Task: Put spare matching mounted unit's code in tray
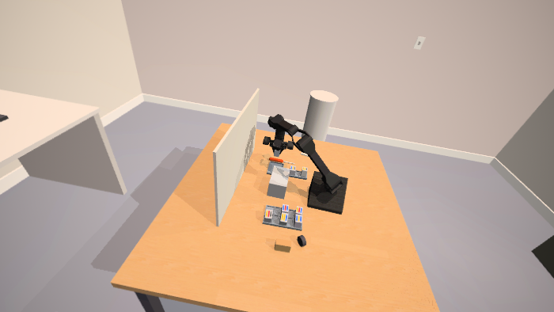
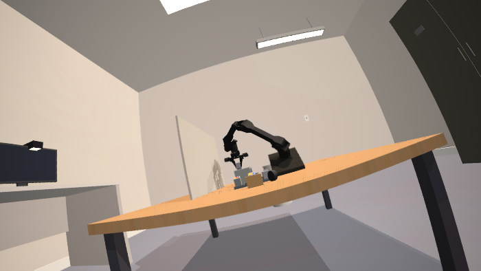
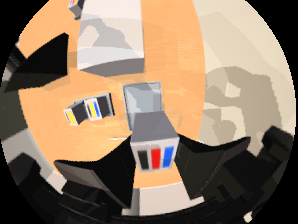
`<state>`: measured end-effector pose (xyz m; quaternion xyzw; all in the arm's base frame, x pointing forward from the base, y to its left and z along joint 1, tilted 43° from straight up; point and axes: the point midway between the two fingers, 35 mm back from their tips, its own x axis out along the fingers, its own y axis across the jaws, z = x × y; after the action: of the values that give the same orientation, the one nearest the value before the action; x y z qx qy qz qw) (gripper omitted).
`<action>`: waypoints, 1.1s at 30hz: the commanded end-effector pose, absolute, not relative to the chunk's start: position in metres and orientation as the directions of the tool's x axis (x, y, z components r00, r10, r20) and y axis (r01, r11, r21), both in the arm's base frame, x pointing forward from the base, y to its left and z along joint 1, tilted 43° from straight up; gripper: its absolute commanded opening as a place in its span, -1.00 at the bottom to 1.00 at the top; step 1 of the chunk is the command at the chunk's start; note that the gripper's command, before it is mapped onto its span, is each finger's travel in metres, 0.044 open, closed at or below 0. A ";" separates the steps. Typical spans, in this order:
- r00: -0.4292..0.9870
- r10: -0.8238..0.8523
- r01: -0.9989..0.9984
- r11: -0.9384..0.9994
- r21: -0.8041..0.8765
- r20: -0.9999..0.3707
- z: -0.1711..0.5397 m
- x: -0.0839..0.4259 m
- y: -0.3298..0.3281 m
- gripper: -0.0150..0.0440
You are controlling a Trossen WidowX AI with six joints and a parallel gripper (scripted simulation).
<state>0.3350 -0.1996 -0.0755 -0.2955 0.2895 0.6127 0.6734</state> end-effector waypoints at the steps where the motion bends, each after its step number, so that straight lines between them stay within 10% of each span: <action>1: 0.083 0.657 -0.996 0.080 -0.040 -0.749 -0.079 0.335 -0.197 -0.49; 33: 0.084 0.658 -0.996 0.081 -0.041 -0.748 -0.101 0.338 -0.178 -0.49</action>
<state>0.3383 -0.1808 -0.0978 -0.2955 0.2893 0.6122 0.6740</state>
